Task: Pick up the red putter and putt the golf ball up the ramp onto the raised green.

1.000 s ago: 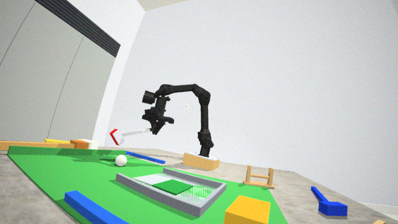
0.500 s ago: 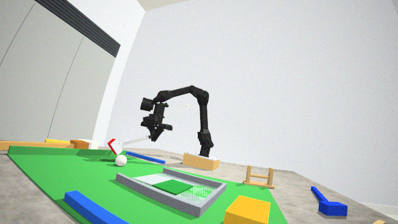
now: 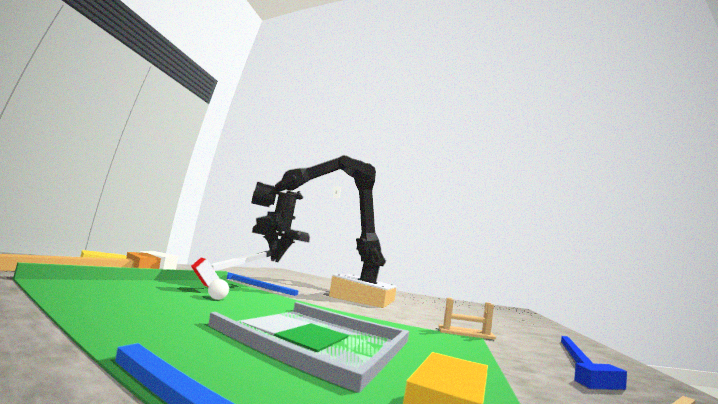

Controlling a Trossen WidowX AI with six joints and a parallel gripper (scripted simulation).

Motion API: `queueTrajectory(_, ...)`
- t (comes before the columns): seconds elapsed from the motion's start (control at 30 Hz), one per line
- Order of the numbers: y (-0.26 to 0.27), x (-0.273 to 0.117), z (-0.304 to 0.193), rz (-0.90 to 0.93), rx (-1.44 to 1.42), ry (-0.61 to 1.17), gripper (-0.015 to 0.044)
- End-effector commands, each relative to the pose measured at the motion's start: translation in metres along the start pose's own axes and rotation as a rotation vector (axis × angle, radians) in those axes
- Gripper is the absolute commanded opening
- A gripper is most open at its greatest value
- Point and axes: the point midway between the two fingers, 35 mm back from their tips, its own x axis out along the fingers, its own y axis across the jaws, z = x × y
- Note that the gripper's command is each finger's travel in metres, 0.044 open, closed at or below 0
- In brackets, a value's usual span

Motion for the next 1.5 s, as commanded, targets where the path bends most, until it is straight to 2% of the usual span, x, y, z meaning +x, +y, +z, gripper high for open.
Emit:
queueTrajectory(0.0, 0.0, 0.007, 0.0, 0.0, 0.004, -0.001, 0.0)
queueTrajectory(0.5, 0.0, 0.009, 0.0, 0.001, 0.0, 0.001, 0.0)
queueTrajectory(0.8, -0.029, 0.012, 0.0, -0.002, 0.004, -0.001, 0.0)
queueTrajectory(1.03, -0.025, 0.012, 0.0, -0.004, 0.01, 0.0, 0.0)
queueTrajectory(1.37, 0.092, 0.011, 0.005, 0.007, 0.004, -0.002, 0.0)
queueTrajectory(1.47, 0.109, 0.012, 0.001, 0.009, 0.003, -0.002, 0.0)
